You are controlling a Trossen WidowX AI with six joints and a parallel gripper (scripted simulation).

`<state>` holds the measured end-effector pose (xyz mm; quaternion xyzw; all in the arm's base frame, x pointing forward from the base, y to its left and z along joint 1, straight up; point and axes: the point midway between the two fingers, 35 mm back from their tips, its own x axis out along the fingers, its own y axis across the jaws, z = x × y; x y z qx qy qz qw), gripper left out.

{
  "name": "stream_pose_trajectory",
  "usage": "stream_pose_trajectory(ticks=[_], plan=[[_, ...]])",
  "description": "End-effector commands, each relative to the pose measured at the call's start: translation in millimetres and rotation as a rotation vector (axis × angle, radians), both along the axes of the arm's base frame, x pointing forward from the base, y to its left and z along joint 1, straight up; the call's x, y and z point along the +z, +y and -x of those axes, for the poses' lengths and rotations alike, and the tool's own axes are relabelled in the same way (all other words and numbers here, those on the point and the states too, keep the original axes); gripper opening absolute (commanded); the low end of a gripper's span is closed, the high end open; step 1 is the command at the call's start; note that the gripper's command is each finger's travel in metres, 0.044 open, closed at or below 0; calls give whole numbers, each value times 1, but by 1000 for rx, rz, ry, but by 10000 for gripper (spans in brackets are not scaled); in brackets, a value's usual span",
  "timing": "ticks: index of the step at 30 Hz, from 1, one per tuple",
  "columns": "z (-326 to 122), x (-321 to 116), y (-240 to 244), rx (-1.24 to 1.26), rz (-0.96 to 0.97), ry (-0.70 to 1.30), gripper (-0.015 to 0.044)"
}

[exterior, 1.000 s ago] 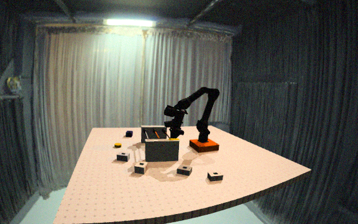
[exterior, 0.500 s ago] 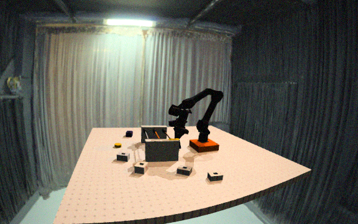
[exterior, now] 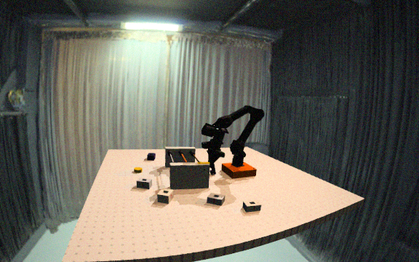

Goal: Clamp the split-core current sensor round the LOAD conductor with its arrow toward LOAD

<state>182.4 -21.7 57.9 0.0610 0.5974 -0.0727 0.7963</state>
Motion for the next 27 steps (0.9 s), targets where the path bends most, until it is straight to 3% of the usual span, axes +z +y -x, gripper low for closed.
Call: stream_pose_trajectory(ticks=[1, 11, 16, 21, 24, 27], plan=[[0, 0, 0, 0, 0, 0, 26], [0, 0, 0, 0, 0, 0, 289], [0, 2, 0, 0, 0, 0, 289], [17, 51, 2, -4, 2, 4, 289], [18, 53, 3, -4, 2, 4, 289], [16, 54, 2, 138, 36, 34, 320]])
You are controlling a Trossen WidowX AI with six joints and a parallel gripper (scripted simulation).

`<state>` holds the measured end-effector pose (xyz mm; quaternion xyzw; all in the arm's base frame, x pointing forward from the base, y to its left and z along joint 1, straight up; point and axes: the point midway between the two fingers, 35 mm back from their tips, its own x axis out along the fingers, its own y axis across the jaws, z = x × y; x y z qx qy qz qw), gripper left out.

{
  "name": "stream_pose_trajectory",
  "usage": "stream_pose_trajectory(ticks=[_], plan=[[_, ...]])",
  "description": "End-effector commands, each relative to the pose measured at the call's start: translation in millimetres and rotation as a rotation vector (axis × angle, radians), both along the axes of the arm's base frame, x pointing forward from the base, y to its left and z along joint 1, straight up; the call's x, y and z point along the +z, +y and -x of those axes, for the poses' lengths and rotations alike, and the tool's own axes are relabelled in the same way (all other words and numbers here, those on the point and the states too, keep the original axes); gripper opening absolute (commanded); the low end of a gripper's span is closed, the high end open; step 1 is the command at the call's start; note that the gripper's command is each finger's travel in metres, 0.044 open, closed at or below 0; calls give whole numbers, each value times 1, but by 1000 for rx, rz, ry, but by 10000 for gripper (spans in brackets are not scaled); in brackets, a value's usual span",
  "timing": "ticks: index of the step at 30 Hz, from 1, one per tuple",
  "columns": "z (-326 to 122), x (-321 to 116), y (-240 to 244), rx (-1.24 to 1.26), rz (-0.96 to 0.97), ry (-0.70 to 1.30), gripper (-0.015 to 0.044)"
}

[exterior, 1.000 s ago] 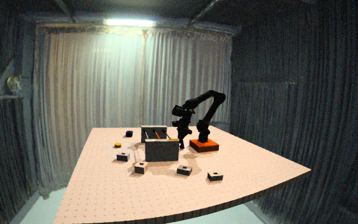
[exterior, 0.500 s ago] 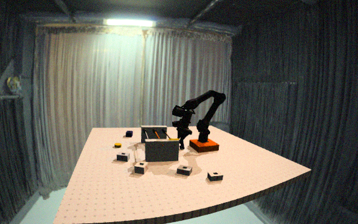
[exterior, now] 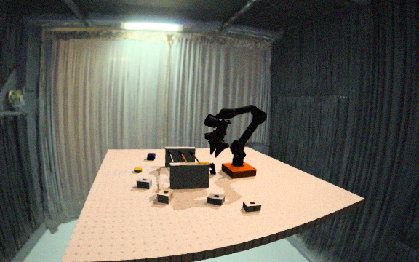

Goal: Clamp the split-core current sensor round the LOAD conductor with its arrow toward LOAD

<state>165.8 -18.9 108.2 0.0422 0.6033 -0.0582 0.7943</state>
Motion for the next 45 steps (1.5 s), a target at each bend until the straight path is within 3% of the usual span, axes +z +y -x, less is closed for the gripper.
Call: stream_pose_trajectory(ticks=[1, 15, 45], plan=[[-2, 4, -1, 188, 46, 41, 320], [-26, 6, -5, 1491, 185, 225, 320], [-30, -31, -5, 1507, 185, 226, 320]])
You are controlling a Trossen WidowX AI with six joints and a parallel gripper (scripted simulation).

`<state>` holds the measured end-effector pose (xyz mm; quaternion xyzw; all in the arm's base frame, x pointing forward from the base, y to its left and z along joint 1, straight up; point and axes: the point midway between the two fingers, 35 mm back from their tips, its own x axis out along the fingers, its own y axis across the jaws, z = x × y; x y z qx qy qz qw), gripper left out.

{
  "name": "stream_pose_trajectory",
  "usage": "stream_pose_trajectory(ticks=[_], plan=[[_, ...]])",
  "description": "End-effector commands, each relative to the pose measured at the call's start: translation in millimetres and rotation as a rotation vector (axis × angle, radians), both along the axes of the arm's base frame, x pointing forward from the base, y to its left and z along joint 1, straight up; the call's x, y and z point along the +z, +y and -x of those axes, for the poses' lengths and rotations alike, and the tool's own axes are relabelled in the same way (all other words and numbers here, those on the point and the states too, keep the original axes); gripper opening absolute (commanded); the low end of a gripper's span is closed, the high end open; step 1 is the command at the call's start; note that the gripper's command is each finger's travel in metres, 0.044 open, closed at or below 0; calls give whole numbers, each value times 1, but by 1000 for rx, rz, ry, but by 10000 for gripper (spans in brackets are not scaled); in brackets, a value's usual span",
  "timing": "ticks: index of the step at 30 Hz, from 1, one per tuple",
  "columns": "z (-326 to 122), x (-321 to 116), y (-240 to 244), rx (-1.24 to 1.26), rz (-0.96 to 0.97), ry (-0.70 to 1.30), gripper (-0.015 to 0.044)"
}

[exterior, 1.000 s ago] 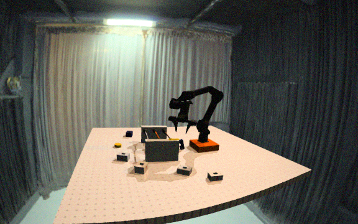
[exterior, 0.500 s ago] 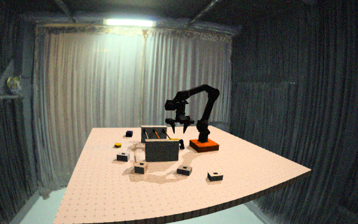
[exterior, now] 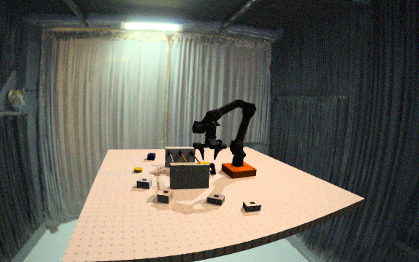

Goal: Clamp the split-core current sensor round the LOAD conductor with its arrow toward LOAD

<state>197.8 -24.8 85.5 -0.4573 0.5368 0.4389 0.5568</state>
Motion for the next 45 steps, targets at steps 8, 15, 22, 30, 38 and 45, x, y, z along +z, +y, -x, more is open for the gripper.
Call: stream_pose_trajectory(ticks=[8, 15, 22, 30, 38, 45], plan=[[3, -21, 1, 4, -5, 15, 320], [4, -31, 1, 4, -5, 15, 320], [2, -28, 0, 0, -1, 5, 300], [2, -28, 0, 0, -1, 5, 247], [1, -27, 0, 0, -1, 5, 174], [-3, -3, 0, 1, -1, 6, 0]])
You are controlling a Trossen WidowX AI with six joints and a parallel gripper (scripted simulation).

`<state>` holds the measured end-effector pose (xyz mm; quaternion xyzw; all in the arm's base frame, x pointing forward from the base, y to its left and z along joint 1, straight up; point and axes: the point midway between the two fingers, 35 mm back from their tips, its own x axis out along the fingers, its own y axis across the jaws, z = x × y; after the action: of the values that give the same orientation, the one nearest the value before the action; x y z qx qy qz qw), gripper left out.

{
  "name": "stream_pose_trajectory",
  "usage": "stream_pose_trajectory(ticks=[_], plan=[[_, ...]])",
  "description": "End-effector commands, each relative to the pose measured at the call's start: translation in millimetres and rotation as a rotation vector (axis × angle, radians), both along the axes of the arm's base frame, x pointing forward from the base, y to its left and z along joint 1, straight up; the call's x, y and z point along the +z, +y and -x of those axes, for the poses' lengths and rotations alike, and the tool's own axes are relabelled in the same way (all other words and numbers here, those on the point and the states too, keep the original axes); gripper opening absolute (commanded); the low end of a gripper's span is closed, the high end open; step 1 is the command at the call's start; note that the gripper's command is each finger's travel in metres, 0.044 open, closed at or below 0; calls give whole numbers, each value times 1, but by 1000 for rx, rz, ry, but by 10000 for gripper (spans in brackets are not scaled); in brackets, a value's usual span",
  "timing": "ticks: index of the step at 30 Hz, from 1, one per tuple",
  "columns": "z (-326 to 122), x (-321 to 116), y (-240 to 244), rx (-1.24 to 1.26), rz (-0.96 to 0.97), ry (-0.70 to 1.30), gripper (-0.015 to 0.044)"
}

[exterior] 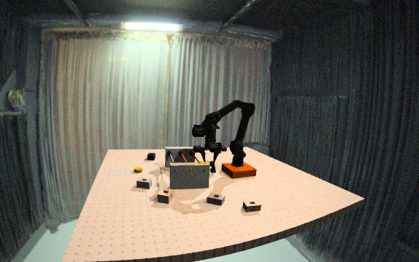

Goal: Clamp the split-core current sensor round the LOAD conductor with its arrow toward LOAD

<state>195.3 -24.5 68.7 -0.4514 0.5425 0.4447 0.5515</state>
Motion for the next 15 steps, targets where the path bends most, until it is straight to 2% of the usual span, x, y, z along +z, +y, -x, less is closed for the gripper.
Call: stream_pose_trajectory(ticks=[1, 15], plan=[[-6, 18, -1, 1, 1, -16, 0], [-10, 78, -2, 3, -1, -12, 0]])
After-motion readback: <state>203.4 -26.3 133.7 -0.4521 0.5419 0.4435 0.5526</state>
